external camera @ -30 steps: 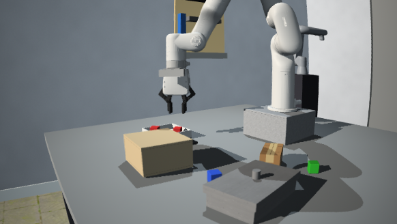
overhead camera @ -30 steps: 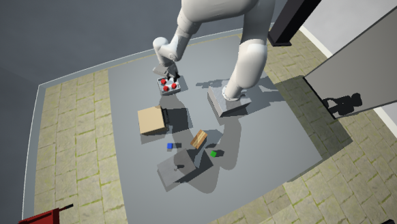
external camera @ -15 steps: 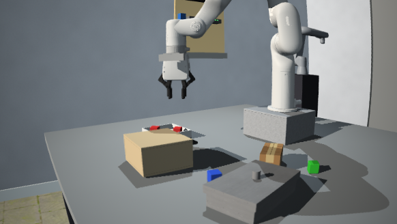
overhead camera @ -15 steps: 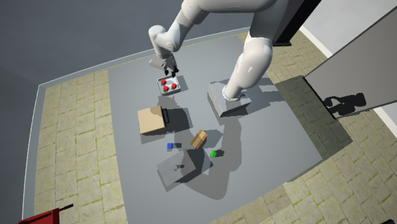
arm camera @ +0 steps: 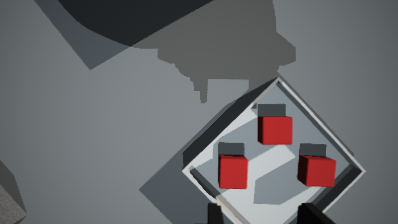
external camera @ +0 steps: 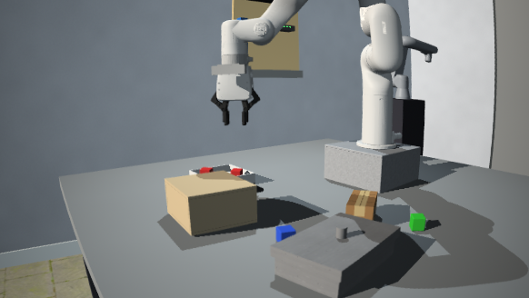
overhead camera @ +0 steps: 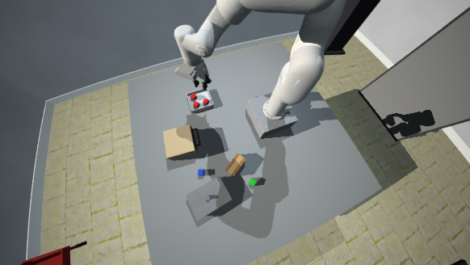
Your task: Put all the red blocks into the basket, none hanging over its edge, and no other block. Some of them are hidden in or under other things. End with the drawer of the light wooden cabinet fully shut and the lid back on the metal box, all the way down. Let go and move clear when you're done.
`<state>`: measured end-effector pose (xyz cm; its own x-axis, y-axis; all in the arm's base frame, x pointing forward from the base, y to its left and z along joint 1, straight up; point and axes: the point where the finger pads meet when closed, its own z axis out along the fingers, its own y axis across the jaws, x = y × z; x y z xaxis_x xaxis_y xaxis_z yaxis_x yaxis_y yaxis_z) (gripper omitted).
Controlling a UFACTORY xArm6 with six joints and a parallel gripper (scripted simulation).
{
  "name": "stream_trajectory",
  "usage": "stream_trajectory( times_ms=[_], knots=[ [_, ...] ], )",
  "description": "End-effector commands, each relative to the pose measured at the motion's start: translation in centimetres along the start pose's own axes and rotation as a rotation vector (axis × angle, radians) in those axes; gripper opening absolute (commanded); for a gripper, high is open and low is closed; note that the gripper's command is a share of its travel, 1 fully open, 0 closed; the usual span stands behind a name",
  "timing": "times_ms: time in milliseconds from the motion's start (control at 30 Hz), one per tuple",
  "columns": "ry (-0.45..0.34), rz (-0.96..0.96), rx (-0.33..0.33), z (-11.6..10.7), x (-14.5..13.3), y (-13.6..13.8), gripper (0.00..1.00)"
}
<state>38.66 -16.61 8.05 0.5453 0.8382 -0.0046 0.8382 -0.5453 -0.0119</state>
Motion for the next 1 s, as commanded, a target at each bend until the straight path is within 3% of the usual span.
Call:
stream_trajectory(
  times_ms=[0,67,133,233,433,567,833,867,967],
  knots=[
    [0.001,-0.003,-0.004,-0.2,0.1,0.1,0.5],
    [0.001,-0.06,-0.004,-0.2,2.1,0.0,0.5],
    [0.001,-0.06,-0.004,-0.2,2.1,0.0,0.5],
    [0.0,-0.306,-0.005,-0.2,9.2,-1.6,0.5],
    [-0.001,-0.7,-0.005,-0.2,17.3,-5.9,0.5],
    [-0.001,-0.716,-0.004,-0.1,23.1,-8.6,0.5],
    [-0.001,-0.716,-0.004,-0.1,23.7,-8.8,0.5],
    [-0.001,-0.716,-0.004,-0.1,23.7,-8.8,0.24],
    [-0.001,-0.716,-0.004,-0.1,23.7,-8.8,0.24]
  ],
)
